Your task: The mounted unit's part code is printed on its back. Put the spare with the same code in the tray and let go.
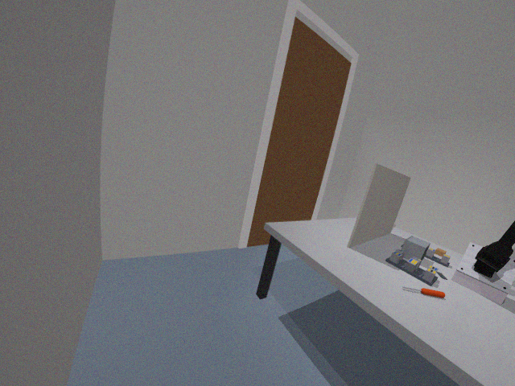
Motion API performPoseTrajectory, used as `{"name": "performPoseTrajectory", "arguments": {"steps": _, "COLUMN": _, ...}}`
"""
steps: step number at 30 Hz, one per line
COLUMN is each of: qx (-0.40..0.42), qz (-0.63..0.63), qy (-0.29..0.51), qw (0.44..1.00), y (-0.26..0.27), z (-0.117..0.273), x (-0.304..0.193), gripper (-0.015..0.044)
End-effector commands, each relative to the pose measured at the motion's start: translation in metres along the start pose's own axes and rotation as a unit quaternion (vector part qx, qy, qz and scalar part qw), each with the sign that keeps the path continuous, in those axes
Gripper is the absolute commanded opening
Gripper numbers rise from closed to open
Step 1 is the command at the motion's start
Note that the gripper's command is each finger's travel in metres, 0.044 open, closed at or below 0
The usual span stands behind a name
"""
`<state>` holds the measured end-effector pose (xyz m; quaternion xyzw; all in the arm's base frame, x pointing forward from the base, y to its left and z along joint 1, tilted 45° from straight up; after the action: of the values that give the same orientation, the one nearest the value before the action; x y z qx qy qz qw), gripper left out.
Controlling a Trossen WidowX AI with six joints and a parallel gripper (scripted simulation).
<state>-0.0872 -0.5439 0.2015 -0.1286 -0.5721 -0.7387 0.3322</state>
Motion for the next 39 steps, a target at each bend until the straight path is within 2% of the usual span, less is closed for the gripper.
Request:
{"name": "performPoseTrajectory", "arguments": {"steps": 1, "qx": 0.0, "qz": 0.048, "qy": 0.095, "qw": 0.994, "y": 0.025, "z": -0.022, "x": -0.061, "gripper": 0.044}}
{"name": "performPoseTrajectory", "arguments": {"steps": 8, "qx": 0.013, "qz": 0.138, "qy": 0.257, "qw": 0.956, "y": 0.068, "z": -0.031, "x": -0.17, "gripper": 0.044}}
{"name": "performPoseTrajectory", "arguments": {"steps": 15, "qx": 0.043, "qz": 0.229, "qy": 0.412, "qw": 0.881, "y": 0.106, "z": -0.01, "x": -0.279, "gripper": 0.044}}
{"name": "performPoseTrajectory", "arguments": {"steps": 22, "qx": 0.1, "qz": 0.325, "qy": 0.545, "qw": 0.766, "y": 0.136, "z": 0.041, "x": -0.379, "gripper": 0.044}}
{"name": "performPoseTrajectory", "arguments": {"steps": 34, "qx": 0.148, "qz": 0.418, "qy": 0.67, "qw": 0.596, "y": 0.154, "z": 0.126, "x": -0.47, "gripper": 0.044}}
{"name": "performPoseTrajectory", "arguments": {"steps": 39, "qx": 0.176, "qz": 0.442, "qy": 0.742, "qw": 0.471, "y": 0.162, "z": 0.192, "x": -0.511, "gripper": 0.044}}
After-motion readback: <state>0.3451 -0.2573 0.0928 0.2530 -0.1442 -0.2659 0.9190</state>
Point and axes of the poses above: the point midway between the two fingers, 35 mm back from their tips, its own z axis back along the fingers, its own y axis across the jaws, x = y × z, the point moved 3 cm from there along z, back along the fingers, and after that the axes turned 10 degrees about -z, right-handed, at the moved point
